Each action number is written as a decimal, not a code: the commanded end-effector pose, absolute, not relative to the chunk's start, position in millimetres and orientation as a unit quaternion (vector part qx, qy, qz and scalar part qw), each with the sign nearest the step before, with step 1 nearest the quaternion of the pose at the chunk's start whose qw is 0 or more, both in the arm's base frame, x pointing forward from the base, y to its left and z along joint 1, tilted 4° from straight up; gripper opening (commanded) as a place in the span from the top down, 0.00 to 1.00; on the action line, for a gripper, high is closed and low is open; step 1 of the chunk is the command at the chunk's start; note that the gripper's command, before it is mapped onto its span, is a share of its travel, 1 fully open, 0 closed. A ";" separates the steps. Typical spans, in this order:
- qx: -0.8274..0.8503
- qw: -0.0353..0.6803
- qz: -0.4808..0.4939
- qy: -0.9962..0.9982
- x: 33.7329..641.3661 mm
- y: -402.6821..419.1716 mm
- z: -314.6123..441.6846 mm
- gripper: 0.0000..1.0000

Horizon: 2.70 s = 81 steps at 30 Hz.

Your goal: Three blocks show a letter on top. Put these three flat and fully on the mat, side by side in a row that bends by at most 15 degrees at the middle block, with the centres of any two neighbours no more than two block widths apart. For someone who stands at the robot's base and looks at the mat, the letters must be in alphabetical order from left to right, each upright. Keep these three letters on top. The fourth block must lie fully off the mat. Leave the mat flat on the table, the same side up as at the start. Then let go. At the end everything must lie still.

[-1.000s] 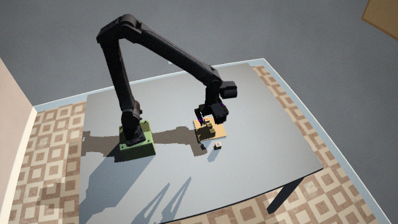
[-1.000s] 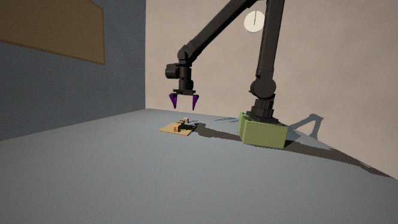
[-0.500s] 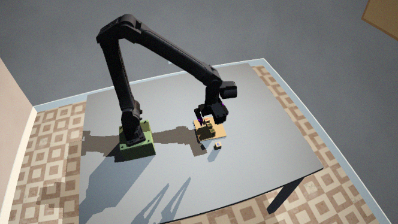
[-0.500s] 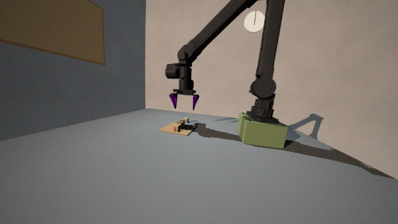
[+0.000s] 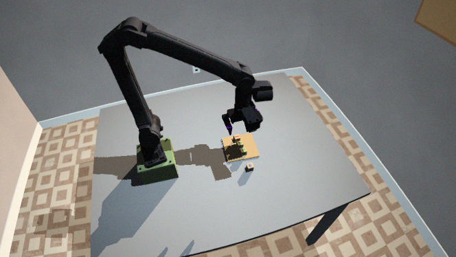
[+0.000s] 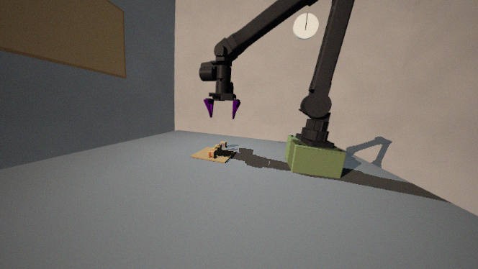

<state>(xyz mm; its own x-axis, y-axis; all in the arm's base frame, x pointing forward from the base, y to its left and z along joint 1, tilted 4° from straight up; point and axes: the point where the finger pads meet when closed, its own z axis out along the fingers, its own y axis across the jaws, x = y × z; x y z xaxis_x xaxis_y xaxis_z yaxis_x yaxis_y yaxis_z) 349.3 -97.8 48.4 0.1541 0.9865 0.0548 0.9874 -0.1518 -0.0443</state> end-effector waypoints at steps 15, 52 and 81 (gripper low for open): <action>-0.756 0.001 -0.026 -0.654 378.6 -111.7 118.0 0.00; -0.756 0.001 -0.026 -0.654 378.6 -111.7 118.0 0.00; -0.756 0.001 -0.026 -0.654 378.6 -111.7 118.0 0.00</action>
